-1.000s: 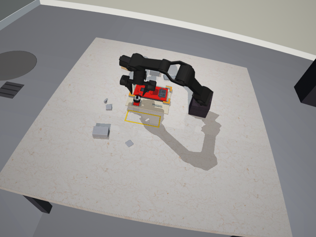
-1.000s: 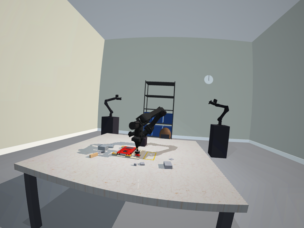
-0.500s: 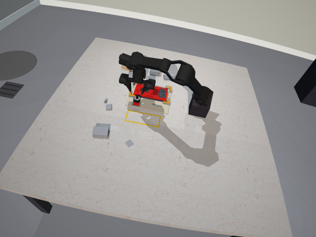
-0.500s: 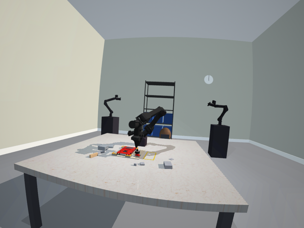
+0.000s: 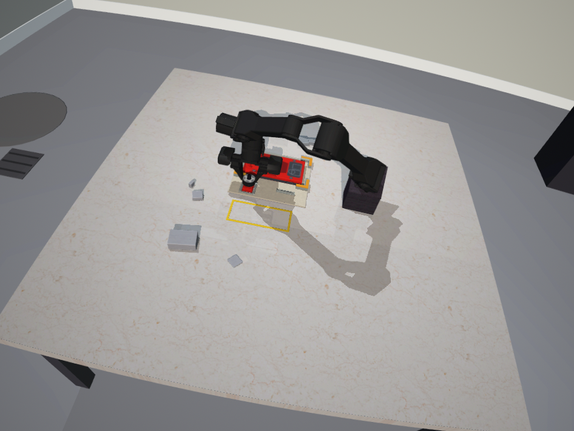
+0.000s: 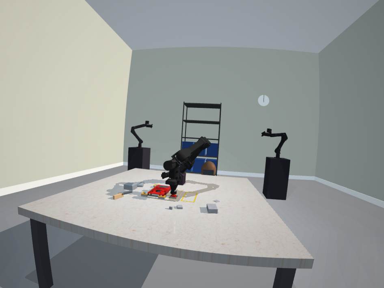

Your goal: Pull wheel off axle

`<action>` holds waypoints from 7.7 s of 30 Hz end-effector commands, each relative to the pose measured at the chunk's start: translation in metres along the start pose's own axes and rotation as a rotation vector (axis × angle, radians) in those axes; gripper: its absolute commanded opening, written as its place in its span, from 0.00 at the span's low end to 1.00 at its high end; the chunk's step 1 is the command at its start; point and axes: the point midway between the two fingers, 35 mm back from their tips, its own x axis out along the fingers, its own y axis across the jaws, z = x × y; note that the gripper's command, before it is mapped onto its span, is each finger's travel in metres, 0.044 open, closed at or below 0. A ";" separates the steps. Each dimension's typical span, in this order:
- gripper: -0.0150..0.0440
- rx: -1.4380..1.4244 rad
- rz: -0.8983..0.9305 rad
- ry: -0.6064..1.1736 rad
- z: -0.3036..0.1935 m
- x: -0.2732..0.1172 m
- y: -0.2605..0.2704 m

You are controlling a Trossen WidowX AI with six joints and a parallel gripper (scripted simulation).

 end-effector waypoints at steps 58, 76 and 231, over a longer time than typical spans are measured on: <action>0.25 0.000 0.000 0.000 0.000 -0.016 0.000; 0.25 0.001 0.001 0.001 0.000 -0.022 0.000; 0.25 0.001 0.002 0.000 0.000 -0.037 0.000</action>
